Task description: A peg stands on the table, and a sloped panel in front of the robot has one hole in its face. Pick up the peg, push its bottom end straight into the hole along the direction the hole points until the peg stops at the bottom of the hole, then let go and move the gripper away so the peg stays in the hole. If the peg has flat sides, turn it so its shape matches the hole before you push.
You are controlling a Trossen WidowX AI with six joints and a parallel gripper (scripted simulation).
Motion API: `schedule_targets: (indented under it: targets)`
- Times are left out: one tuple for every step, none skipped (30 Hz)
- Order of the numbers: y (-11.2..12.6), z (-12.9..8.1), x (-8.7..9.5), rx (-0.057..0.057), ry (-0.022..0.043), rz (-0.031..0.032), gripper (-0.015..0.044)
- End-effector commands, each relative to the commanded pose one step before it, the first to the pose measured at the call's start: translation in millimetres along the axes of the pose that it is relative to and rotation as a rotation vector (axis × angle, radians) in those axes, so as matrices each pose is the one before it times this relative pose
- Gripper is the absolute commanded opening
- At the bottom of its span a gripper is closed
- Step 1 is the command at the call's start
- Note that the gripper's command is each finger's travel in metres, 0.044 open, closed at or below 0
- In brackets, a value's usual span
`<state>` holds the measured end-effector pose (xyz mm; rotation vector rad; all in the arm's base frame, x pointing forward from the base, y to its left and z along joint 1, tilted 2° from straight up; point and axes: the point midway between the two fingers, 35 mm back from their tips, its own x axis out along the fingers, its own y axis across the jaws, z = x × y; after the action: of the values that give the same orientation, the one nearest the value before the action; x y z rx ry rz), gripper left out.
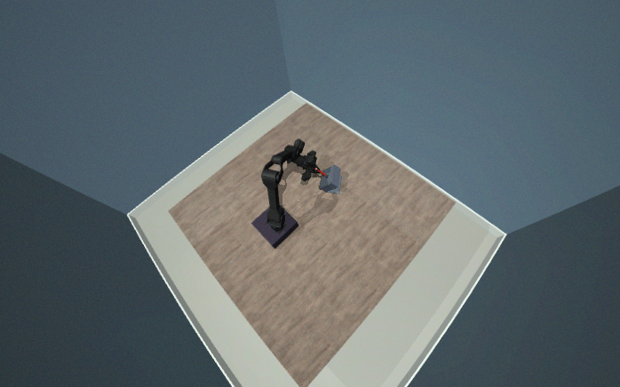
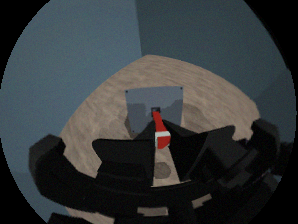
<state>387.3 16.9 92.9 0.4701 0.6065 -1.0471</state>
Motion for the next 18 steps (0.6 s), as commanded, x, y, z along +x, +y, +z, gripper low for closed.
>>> schedule_targets:
  targets:
    - [-1.79, 0.24, 6.26, -0.0044, -0.00348, -0.00468, 0.0]
    - [-0.19, 0.05, 1.39, 0.0, -0.00011, -0.00001, 0.0]
    - [-0.19, 0.05, 1.35, 0.0, -0.00012, -0.00001, 0.0]
    - [-0.16, 0.04, 1.05, 0.0, -0.0001, 0.0, 0.0]
    - [0.43, 0.01, -1.09, 0.0011, 0.00036, 0.00099, 0.0]
    - [0.43, 0.01, -1.09, 0.0011, 0.00036, 0.00099, 0.0]
    - [0.43, 0.01, -1.09, 0.0011, 0.00036, 0.00099, 0.0]
    - [0.42, 0.01, -1.09, 0.0011, 0.00037, 0.00099, 0.0]
    - [-0.01, 0.0, 0.0, 0.0, 0.0, 0.0, 0.0]
    - [0.0, 0.0, 0.0, 0.0, 0.0, 0.0, 0.0]
    - [0.0, 0.0, 0.0, 0.0, 0.0, 0.0, 0.0]
    - [0.0, 0.0, 0.0, 0.0, 0.0, 0.0, 0.0]
    - [0.0, 0.0, 0.0, 0.0, 0.0, 0.0, 0.0]
    - [0.0, 0.0, 0.0, 0.0, 0.0, 0.0, 0.0]
    - [0.0, 0.0, 0.0, 0.0, 0.0, 0.0, 0.0]
    - [0.0, 0.0, 0.0, 0.0, 0.0, 0.0, 0.0]
    - [0.0, 0.0, 0.0, 0.0, 0.0, 0.0, 0.0]
    - [0.0, 0.0, 0.0, 0.0, 0.0, 0.0, 0.0]
